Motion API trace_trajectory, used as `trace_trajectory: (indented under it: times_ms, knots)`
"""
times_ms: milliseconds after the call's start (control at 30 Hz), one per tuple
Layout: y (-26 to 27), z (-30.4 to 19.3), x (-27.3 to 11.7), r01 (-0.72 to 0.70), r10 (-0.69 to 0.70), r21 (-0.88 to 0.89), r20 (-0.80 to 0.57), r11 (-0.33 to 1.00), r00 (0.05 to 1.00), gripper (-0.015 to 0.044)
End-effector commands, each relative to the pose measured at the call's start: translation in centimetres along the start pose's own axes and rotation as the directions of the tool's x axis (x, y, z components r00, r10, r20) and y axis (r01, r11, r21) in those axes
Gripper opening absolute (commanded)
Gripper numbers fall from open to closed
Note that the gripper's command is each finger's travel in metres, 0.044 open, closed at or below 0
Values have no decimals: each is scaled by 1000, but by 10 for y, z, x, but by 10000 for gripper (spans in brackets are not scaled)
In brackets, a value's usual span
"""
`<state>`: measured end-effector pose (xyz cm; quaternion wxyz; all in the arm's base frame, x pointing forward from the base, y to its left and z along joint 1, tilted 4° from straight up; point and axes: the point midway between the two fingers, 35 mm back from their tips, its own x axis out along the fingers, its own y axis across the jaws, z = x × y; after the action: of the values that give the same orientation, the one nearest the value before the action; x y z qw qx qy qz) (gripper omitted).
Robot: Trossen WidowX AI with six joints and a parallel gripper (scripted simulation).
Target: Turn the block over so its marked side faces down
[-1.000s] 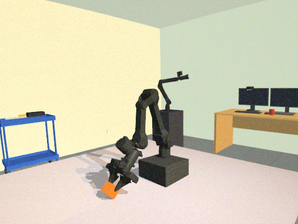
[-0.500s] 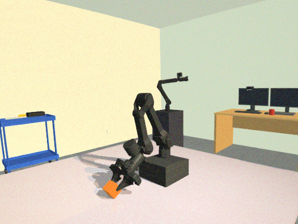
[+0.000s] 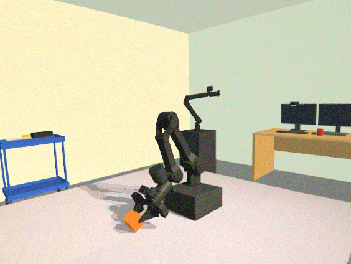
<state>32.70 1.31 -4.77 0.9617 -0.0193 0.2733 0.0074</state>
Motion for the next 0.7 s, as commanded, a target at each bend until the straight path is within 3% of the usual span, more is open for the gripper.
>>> trace_trajectory:
  times_ms: [0, 133, 667]
  knots:
    - [0, 1, 0, 1, -1, -4, 7, 1000, 1000, 0]
    - [0, 1, 0, 1, -1, -4, 7, 1000, 1000, 0]
    - [0, 1, 0, 1, -1, -4, 7, 1000, 1000, 420]
